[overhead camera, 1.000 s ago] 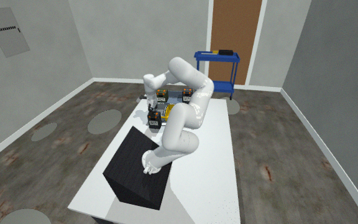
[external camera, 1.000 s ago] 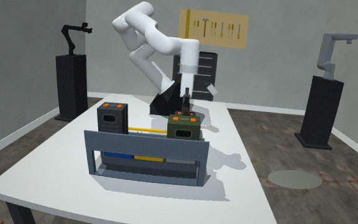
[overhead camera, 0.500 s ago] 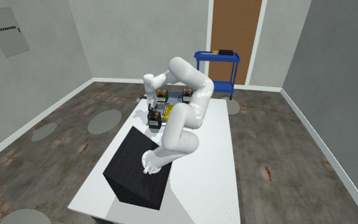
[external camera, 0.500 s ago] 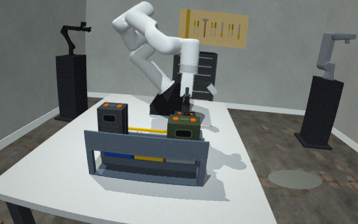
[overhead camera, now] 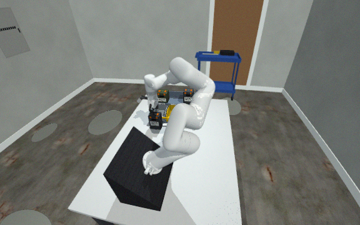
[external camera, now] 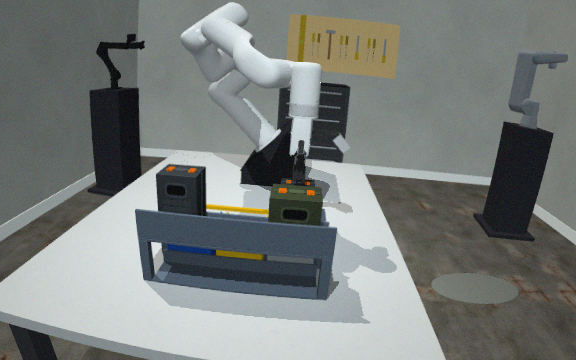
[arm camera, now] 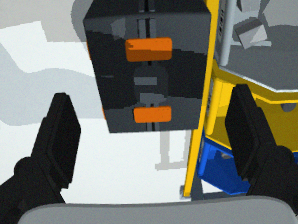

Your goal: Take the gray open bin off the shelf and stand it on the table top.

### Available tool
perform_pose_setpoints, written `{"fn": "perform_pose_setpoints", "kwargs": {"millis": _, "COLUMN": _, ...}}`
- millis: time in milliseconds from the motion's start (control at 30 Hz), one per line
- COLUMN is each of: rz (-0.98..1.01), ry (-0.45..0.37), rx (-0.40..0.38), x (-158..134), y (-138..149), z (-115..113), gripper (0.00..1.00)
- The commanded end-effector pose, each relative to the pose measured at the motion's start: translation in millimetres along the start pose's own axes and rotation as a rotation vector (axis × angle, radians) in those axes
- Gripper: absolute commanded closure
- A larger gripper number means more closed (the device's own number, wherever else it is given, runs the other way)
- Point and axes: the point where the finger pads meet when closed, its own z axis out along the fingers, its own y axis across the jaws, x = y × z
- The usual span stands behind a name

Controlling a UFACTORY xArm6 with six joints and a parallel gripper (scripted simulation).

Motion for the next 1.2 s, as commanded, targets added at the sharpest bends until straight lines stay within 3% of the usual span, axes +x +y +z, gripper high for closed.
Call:
{"fn": "perform_pose_setpoints", "kwargs": {"millis": 0, "rz": 0.001, "ry": 0.002, "rx": -0.003, "x": 0.3, "y": 1.2, "z": -1.8, "gripper": 0.0}}
{"fn": "perform_pose_setpoints", "kwargs": {"millis": 200, "rz": 0.001, "ry": 0.002, "rx": -0.003, "x": 0.3, "y": 1.2, "z": -1.8, "gripper": 0.0}}
{"fn": "perform_pose_setpoints", "kwargs": {"millis": 367, "rz": 0.001, "ry": 0.002, "rx": -0.003, "x": 0.4, "y": 1.3, "z": 28.2, "gripper": 0.0}}
{"fn": "perform_pose_setpoints", "kwargs": {"millis": 767, "rz": 0.001, "ry": 0.002, "rx": -0.003, "x": 0.4, "y": 1.3, "z": 28.2, "gripper": 0.0}}
{"fn": "perform_pose_setpoints", "kwargs": {"millis": 933, "rz": 0.001, "ry": 0.002, "rx": -0.003, "x": 0.4, "y": 1.4, "z": 56.0, "gripper": 0.0}}
{"fn": "perform_pose_setpoints", "kwargs": {"millis": 1167, "rz": 0.001, "ry": 0.002, "rx": -0.003, "x": 0.4, "y": 1.4, "z": 56.0, "gripper": 0.0}}
